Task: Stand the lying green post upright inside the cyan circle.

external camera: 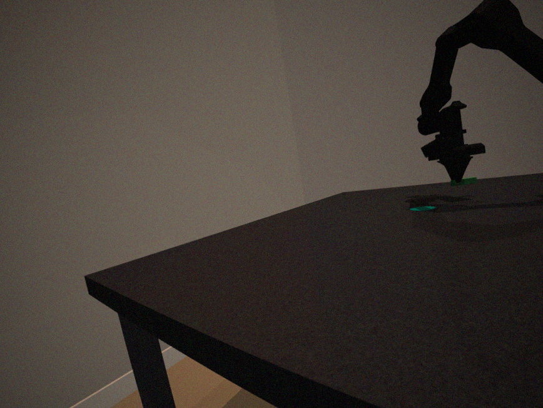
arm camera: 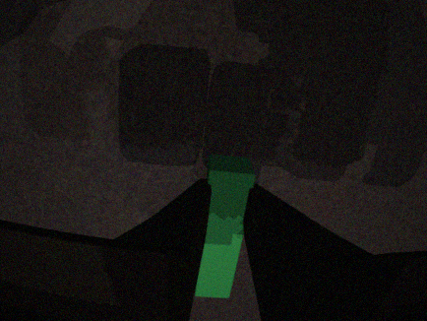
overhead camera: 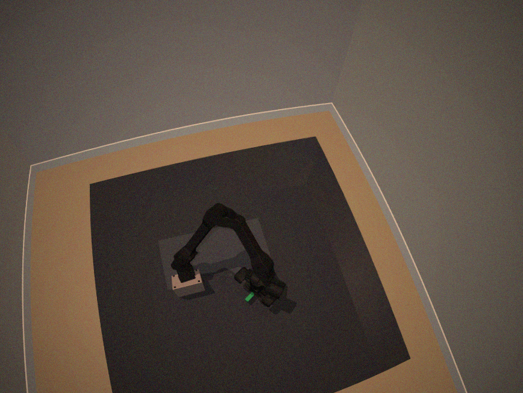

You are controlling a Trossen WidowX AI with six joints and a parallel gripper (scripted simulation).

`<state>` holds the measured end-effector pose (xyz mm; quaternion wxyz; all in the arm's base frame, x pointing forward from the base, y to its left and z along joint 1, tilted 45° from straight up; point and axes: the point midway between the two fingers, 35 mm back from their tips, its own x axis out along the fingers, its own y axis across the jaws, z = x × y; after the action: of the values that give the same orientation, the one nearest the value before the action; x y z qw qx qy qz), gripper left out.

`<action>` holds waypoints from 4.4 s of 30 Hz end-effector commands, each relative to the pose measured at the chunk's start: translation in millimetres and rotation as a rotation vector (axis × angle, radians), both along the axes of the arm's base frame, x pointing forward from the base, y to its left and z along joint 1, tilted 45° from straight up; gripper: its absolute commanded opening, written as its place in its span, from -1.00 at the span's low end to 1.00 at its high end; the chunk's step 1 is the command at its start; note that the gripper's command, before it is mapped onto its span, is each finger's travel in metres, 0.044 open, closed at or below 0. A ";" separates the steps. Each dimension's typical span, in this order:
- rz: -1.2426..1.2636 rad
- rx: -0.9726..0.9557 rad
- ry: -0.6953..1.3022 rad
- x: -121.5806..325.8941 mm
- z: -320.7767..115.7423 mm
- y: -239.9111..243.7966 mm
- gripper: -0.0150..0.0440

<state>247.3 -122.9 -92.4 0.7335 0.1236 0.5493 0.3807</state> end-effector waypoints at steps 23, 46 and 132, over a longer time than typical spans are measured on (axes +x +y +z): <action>0.003 -0.010 -0.009 -11.7 59.1 -54.8 -0.42; -0.259 0.021 0.240 28.9 101.0 -33.5 -0.42; -0.788 -0.122 0.506 82.1 143.9 32.2 -0.42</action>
<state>330.0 -89.8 53.0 0.6663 0.3714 0.6465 0.0081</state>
